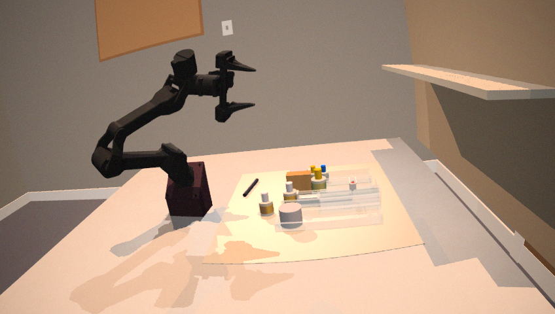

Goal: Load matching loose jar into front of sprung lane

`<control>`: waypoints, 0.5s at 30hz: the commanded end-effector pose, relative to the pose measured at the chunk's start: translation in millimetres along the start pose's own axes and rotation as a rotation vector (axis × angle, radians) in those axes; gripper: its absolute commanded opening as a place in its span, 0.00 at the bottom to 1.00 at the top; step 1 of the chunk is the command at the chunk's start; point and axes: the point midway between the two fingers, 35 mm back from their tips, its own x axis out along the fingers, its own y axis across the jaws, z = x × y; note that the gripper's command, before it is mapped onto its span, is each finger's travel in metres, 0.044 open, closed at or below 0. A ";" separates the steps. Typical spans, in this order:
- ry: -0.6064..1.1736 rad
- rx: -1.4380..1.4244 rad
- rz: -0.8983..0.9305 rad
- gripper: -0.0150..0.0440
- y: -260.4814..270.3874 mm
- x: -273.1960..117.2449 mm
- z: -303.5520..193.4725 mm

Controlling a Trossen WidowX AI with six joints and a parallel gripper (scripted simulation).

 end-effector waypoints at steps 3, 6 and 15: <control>-0.026 0.216 0.215 1.00 36.6 37.0 26.3; 0.000 0.329 0.329 1.00 57.3 48.8 33.5; 0.319 0.754 0.759 1.00 144.1 73.0 38.1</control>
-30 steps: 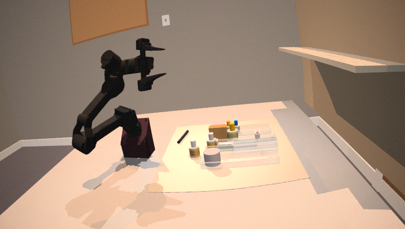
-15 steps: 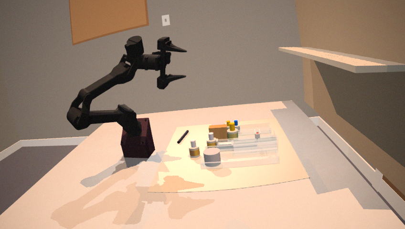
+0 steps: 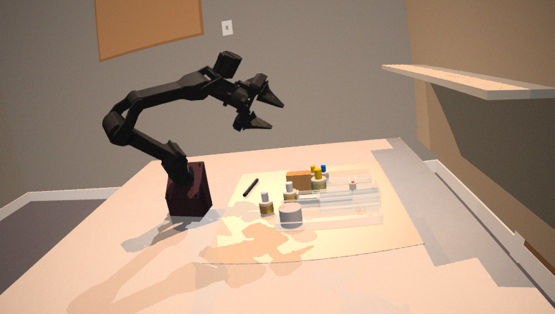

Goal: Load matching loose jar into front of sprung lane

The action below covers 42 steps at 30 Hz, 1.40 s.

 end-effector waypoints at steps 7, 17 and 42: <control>0.535 0.651 0.432 1.00 92.4 53.4 -50.6; 0.889 0.890 0.475 1.00 123.8 51.4 -80.2; 0.889 0.890 0.473 1.00 155.2 84.4 -102.4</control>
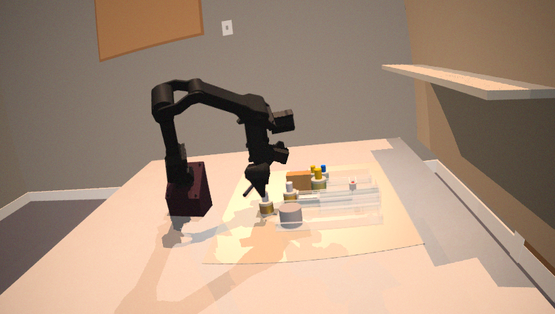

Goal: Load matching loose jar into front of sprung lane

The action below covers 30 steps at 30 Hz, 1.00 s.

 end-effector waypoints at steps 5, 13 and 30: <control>0.010 -0.007 -0.008 1.00 -1.2 16.9 -2.7; 0.010 -0.007 -0.008 1.00 -1.2 28.6 -2.4; 0.010 -0.007 -0.010 0.82 -1.7 46.7 -3.1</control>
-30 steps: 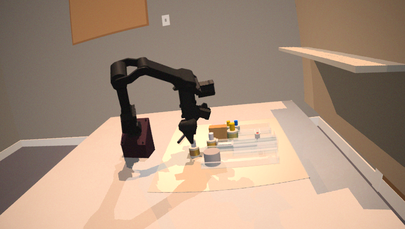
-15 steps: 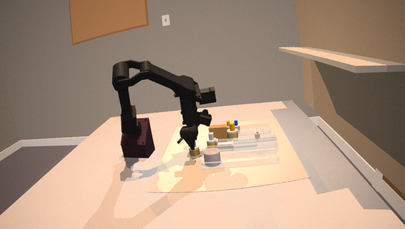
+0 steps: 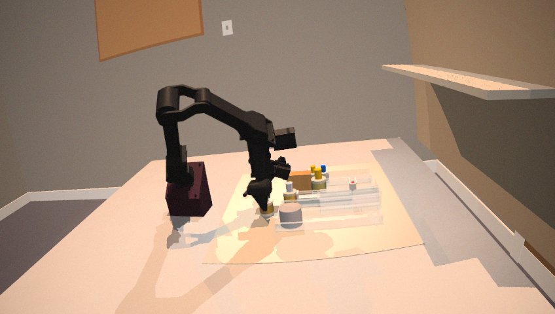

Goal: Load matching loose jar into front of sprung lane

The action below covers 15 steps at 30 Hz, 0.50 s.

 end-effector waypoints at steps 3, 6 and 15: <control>0.004 -0.006 -0.006 0.69 -0.7 1.9 -1.7; 0.004 -0.006 -0.006 0.56 -0.7 1.9 -1.7; 0.002 -0.007 -0.003 0.32 0.9 -7.4 -0.1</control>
